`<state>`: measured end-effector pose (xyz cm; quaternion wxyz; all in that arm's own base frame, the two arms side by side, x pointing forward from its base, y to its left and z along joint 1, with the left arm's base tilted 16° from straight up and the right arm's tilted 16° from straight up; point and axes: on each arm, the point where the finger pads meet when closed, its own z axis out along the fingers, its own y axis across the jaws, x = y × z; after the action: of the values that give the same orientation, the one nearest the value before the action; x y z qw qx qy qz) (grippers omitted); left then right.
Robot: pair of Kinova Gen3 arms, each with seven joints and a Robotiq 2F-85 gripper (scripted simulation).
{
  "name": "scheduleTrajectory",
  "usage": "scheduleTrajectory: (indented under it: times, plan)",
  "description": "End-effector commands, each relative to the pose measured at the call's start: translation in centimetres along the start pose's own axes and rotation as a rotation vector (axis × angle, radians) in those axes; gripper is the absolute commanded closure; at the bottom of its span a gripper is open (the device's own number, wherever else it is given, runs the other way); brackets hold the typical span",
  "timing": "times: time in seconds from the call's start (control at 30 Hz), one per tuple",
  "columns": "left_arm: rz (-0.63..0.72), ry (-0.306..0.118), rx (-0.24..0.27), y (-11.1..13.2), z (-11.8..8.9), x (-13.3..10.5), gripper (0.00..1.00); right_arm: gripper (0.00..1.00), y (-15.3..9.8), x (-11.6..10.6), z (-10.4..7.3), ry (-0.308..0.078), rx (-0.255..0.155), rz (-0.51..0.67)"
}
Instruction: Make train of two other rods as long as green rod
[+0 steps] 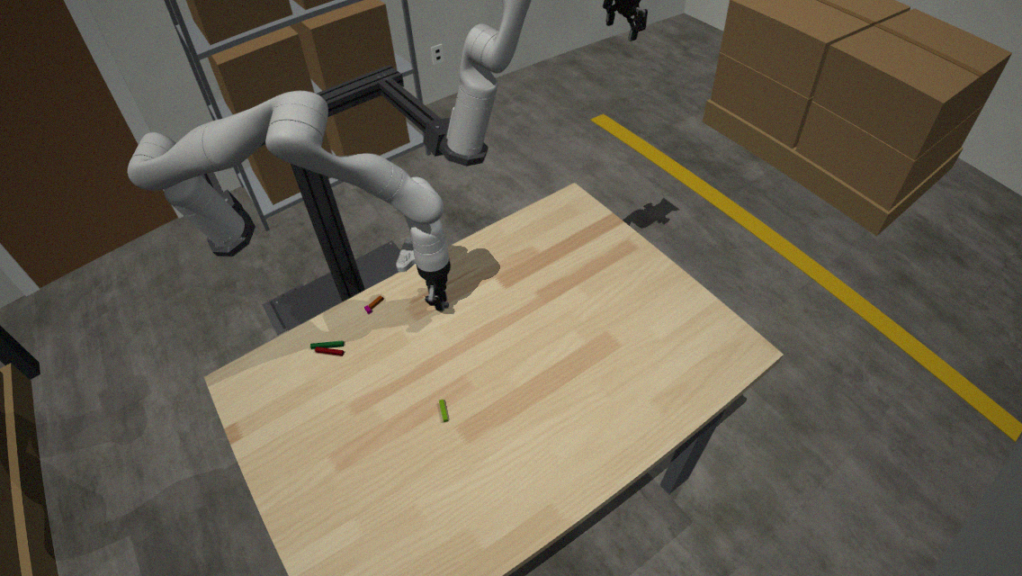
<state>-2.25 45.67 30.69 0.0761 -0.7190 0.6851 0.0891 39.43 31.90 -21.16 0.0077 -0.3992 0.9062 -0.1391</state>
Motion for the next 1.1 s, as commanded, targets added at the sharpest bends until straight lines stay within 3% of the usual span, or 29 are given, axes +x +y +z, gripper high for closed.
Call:
scheduleTrajectory:
  times: [0.0,0.2,0.47,0.83,1.07]
  plan:
    - [0.0,-0.002,0.0,0.0,-0.1,0.0,0.002,0.685,0.0,-0.1,-0.1,-0.002,0.0,0.0]
    - [0.0,-0.002,0.0,0.0,-0.1,0.0,0.002,0.685,0.0,-0.1,-0.4,-0.002,0.0,0.0]
    - [0.0,-0.002,0.0,0.0,-0.1,0.0,0.002,0.685,0.0,-0.1,-2.4,-0.002,0.0,0.0]
    - [0.0,-0.002,0.0,0.0,-0.1,0.0,0.002,0.685,0.0,-0.1,-8.0,-0.002,0.0,0.0]
    - [0.0,-0.002,0.0,0.0,-0.1,0.0,0.002,0.685,0.0,-0.1,-9.0,-0.002,0.0,0.0]
